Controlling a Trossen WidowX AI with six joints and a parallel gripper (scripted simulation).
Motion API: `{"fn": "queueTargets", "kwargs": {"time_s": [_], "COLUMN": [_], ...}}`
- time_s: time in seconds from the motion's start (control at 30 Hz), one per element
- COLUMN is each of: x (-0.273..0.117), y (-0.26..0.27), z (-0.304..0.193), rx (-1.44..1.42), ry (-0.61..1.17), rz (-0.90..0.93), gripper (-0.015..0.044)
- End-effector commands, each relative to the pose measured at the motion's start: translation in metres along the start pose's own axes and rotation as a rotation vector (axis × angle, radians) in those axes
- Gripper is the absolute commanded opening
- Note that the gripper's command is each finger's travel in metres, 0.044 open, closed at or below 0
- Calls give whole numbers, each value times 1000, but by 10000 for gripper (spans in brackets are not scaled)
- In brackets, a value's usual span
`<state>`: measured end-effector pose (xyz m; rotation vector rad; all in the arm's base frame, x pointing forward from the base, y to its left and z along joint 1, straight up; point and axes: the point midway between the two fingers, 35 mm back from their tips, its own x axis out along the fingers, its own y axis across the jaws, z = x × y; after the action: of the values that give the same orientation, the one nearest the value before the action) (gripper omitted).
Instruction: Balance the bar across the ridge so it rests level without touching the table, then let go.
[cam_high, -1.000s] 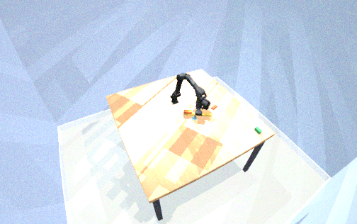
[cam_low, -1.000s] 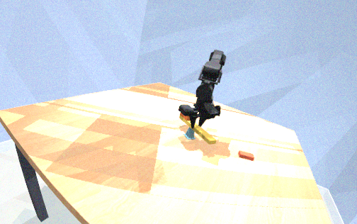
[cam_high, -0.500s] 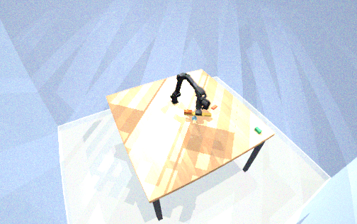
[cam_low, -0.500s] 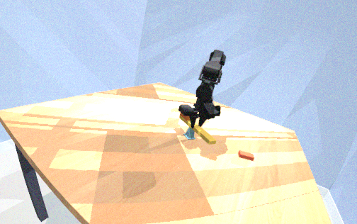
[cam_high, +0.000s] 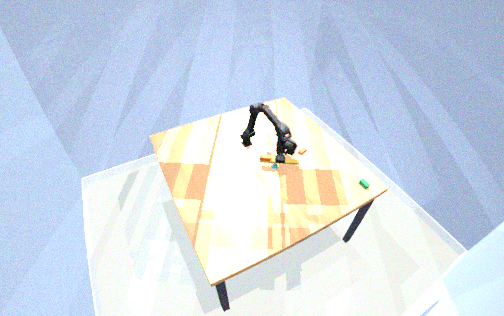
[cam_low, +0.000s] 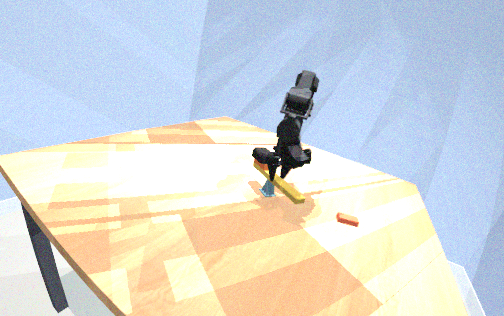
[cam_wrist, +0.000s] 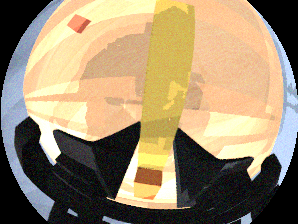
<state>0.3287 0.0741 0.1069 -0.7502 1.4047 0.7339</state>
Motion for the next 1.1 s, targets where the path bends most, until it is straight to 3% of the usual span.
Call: {"fn": "queueTargets", "kwargs": {"time_s": [0.0,1.07], "x": [2,5], "y": [0,0], "z": [0,0], "rx": [2,2], "ry": [-1,-1], "rz": [0,0], "gripper": [0,0]}}
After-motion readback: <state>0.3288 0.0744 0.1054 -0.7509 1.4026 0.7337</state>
